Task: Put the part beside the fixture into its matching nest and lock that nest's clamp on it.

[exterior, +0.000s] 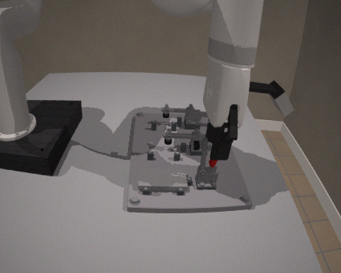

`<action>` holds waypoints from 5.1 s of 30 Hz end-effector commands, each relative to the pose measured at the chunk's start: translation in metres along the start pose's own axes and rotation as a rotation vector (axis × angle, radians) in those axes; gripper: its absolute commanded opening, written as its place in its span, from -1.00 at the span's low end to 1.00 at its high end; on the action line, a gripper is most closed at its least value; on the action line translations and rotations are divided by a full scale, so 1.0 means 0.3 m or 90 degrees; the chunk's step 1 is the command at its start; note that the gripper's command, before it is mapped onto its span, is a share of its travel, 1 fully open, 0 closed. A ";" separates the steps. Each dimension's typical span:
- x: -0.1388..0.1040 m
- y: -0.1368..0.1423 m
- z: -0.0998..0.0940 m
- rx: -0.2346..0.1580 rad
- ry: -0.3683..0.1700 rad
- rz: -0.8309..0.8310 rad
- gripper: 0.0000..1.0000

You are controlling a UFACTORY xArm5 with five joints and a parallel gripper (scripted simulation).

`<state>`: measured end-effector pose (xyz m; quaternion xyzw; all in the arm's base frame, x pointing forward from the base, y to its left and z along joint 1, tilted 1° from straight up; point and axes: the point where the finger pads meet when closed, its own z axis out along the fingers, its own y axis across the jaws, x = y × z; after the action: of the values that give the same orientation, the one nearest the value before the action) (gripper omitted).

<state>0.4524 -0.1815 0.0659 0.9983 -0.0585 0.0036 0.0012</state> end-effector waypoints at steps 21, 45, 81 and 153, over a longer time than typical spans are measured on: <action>0.007 0.005 0.103 -0.001 0.002 0.000 -0.05; 0.007 0.005 0.103 -0.001 0.002 0.000 -1.00; 0.011 0.005 0.103 -0.001 0.002 0.000 -1.00; 0.162 0.006 0.199 0.000 0.002 0.000 -1.00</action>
<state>0.4999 -0.1886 0.0072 0.9983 -0.0581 0.0044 0.0013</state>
